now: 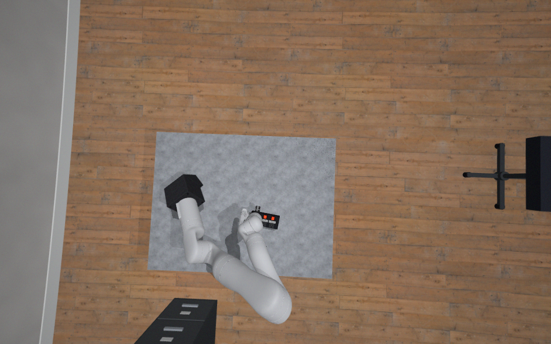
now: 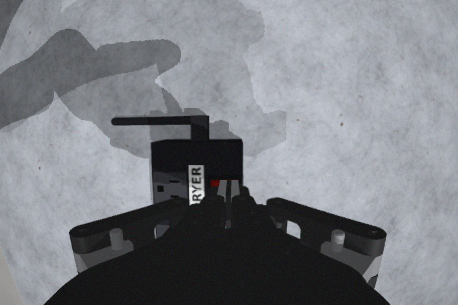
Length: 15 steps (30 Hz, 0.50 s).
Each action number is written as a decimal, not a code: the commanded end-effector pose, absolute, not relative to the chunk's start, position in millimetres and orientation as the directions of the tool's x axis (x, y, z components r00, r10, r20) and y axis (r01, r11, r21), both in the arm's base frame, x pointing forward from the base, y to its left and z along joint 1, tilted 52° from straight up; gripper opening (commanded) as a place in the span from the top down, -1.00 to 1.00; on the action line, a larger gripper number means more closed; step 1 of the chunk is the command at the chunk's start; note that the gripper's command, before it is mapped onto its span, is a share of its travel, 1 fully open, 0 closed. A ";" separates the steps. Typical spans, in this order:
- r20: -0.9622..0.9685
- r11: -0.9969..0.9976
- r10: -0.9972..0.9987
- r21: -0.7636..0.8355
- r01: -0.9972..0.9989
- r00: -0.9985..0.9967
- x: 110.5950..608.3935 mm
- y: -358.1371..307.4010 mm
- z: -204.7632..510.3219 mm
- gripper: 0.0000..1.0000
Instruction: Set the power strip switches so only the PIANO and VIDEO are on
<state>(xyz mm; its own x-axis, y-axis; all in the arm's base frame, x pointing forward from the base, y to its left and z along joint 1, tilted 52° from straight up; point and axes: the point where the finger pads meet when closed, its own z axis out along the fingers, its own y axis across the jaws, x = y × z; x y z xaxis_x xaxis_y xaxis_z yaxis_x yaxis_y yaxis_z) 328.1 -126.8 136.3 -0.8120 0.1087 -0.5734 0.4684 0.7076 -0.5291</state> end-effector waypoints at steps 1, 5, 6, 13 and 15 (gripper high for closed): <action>-0.582 0.715 0.107 -0.518 0.470 -0.806 327.2 -120.0 140.0 1.00; -0.594 0.709 0.110 -0.515 0.482 -0.797 324.1 -114.3 145.1 1.00; -0.596 0.707 0.109 -0.516 0.484 -0.795 323.2 -112.6 146.7 1.00; -0.590 0.711 0.097 -0.522 0.471 -0.801 319.8 -106.3 152.0 1.00; -0.586 0.716 0.094 -0.522 0.464 -0.805 319.2 -105.2 153.2 1.00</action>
